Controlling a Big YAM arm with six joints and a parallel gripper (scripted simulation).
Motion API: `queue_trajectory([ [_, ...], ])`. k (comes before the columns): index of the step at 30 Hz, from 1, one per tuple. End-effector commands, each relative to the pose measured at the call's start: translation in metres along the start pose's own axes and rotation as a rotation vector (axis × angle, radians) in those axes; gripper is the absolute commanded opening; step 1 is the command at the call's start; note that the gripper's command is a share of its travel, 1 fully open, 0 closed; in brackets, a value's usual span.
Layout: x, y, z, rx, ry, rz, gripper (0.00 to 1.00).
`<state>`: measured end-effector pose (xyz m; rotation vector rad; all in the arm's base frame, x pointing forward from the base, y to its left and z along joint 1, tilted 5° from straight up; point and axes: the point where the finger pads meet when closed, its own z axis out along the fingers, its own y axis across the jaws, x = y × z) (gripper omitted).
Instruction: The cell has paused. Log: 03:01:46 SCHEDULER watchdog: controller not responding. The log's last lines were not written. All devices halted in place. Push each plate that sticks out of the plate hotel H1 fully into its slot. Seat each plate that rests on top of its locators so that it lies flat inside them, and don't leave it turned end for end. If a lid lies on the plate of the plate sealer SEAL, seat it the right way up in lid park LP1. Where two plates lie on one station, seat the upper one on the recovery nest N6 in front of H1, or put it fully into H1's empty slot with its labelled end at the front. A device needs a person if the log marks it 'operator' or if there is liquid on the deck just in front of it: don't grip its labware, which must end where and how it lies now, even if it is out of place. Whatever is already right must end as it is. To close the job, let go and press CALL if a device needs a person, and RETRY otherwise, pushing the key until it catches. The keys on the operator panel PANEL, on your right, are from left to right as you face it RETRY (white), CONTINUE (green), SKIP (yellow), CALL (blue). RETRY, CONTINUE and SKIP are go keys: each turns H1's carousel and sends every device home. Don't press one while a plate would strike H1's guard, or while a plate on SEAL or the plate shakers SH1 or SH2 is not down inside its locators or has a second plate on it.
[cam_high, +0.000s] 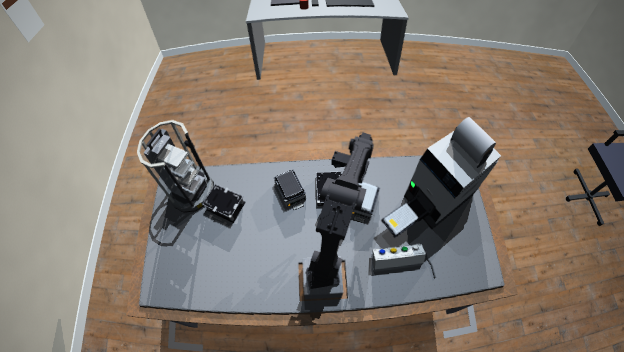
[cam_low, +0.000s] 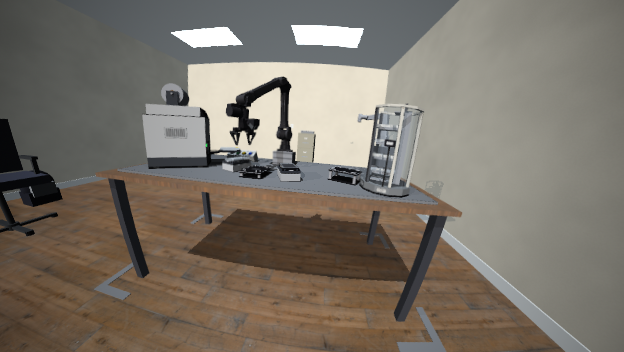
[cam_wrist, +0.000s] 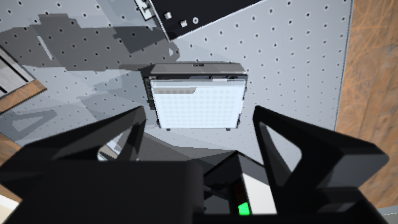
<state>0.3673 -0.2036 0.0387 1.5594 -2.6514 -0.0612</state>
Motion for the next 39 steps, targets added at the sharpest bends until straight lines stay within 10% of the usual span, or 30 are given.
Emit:
queue_trajectory([
  [1, 0.003, -0.011, -0.005, 0.029, -0.001, 0.004, 1.0],
  [19, 0.007, -0.001, 0.009, -0.004, -0.001, 0.003, 1.0],
  [22, 0.008, -0.02, -0.033, 0.063, -0.001, 0.005, 1.0],
  [39, 0.008, -0.019, -0.07, 0.054, -0.002, 0.016, 1.0],
])
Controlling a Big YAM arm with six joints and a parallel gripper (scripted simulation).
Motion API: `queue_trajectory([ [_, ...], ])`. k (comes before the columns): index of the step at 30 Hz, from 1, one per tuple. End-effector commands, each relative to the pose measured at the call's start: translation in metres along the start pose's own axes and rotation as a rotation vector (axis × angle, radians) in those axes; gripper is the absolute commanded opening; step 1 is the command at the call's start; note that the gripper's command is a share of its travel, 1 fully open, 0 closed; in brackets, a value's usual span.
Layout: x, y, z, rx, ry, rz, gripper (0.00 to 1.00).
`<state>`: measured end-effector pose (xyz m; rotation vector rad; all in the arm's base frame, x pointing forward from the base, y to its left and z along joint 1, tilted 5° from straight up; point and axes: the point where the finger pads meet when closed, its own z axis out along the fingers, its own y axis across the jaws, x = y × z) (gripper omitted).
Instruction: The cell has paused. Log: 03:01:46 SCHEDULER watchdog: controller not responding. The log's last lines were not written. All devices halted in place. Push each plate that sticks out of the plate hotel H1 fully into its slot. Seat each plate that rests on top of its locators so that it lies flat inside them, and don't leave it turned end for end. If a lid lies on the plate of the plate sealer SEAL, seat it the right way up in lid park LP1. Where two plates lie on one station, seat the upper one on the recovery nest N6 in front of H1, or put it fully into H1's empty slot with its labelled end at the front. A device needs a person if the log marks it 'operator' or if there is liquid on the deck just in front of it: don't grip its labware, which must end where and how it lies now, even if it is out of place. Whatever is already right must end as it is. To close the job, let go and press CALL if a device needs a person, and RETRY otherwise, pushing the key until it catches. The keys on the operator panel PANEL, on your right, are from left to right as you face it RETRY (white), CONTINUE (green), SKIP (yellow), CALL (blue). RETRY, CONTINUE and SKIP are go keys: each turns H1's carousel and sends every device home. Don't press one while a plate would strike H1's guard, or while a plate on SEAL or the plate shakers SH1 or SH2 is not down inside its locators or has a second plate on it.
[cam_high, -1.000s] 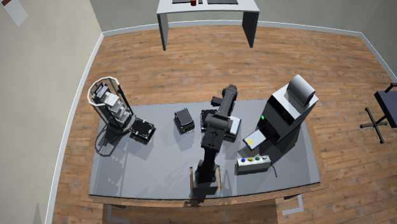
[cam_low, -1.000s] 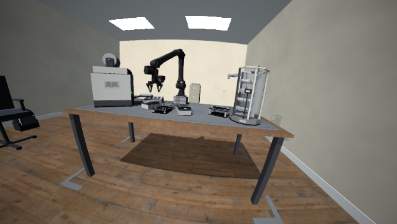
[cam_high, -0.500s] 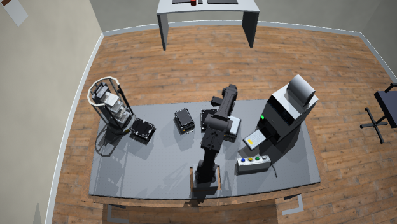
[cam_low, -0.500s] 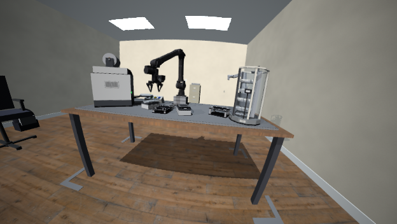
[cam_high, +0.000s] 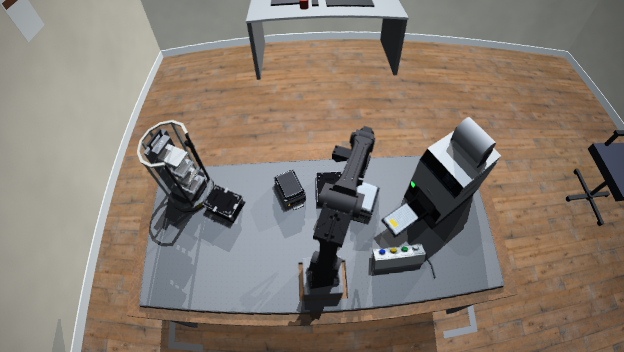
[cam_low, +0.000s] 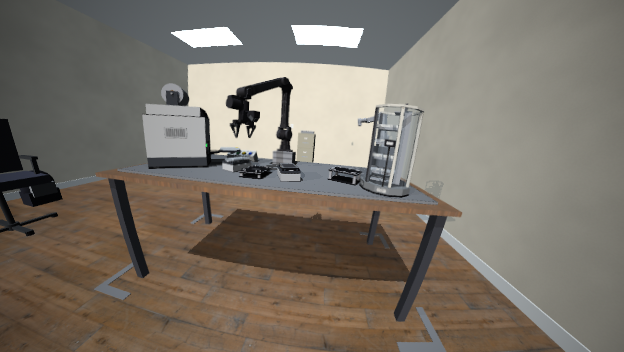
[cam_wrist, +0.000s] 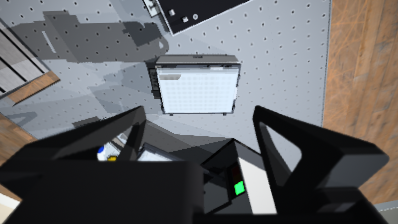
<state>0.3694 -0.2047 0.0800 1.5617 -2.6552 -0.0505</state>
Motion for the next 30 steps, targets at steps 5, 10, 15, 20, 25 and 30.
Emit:
queue_trajectory([
  [5, 0.005, -0.019, -0.041, 0.057, -0.002, 0.016, 1.0],
  [10, 0.004, -0.018, -0.055, 0.058, -0.002, 0.016, 1.0],
  [15, 0.002, -0.018, -0.067, 0.055, -0.002, 0.015, 1.0],
  [20, 0.001, -0.018, -0.068, 0.039, -0.002, 0.013, 1.0],
  [25, 0.0, 0.003, -0.046, -0.02, 0.0, 0.011, 1.0],
  [30, 0.0, 0.003, -0.046, -0.02, 0.0, 0.011, 1.0],
])
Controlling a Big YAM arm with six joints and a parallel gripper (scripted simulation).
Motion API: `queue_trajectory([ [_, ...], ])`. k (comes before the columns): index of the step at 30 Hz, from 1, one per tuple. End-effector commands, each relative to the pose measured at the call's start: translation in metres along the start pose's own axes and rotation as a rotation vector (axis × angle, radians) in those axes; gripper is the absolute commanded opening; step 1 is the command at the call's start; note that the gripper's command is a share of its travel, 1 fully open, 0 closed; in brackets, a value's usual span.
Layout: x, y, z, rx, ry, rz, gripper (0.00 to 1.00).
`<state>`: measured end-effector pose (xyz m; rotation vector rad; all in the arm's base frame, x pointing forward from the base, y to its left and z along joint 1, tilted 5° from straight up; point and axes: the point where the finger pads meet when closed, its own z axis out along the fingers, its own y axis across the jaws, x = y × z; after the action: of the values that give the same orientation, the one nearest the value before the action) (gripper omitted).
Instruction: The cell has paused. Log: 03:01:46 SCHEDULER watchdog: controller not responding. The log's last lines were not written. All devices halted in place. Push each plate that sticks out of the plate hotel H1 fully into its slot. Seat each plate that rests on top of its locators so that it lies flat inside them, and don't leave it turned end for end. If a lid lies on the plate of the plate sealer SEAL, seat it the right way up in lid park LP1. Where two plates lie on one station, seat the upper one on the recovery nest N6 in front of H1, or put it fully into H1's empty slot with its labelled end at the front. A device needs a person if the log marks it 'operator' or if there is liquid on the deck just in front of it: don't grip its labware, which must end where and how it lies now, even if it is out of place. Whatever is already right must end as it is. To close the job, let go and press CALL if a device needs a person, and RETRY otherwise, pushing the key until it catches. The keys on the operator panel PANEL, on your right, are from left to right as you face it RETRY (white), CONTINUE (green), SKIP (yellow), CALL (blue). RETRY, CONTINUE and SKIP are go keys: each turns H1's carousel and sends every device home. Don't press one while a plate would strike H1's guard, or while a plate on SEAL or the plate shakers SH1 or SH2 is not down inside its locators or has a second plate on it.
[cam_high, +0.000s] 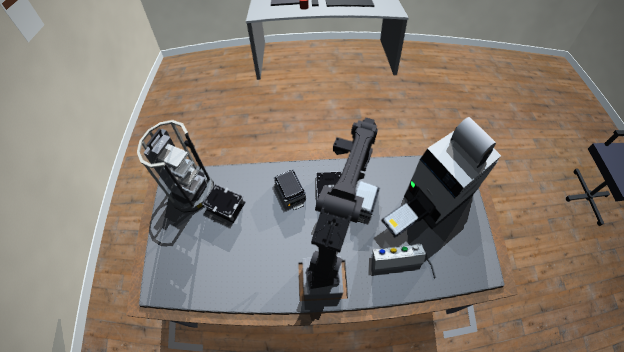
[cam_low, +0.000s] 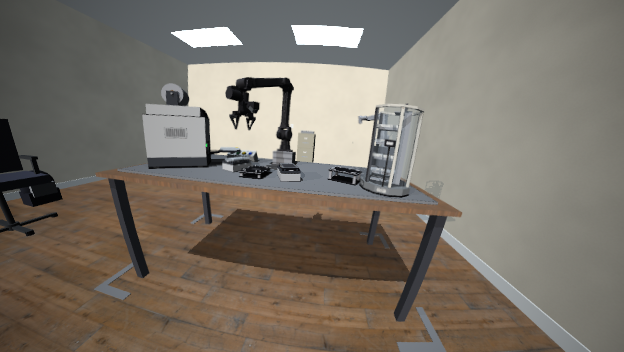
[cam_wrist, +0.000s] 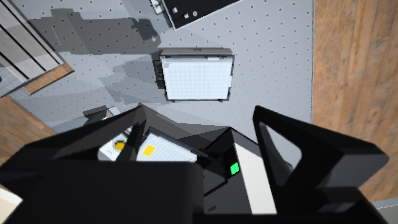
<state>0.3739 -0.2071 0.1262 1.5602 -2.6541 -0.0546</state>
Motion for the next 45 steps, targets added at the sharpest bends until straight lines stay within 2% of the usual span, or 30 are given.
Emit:
queue_trajectory([
  [1, -0.001, 0.005, 0.0, -0.016, 0.0, 0.01, 1.0],
  [23, -0.001, 0.005, 0.0, -0.016, 0.0, 0.01, 1.0],
  [24, -0.009, 0.005, 0.0, -0.015, 0.0, 0.035, 1.0],
  [26, -0.009, 0.005, 0.0, -0.015, 0.0, 0.035, 1.0],
  [41, -0.058, 0.009, 0.007, -0.03, 0.012, 0.534, 1.0],
  [43, -0.058, 0.009, 0.007, -0.03, 0.012, 0.534, 1.0],
  [45, -0.065, 0.006, 0.003, -0.021, 0.01, 0.601, 1.0],
])
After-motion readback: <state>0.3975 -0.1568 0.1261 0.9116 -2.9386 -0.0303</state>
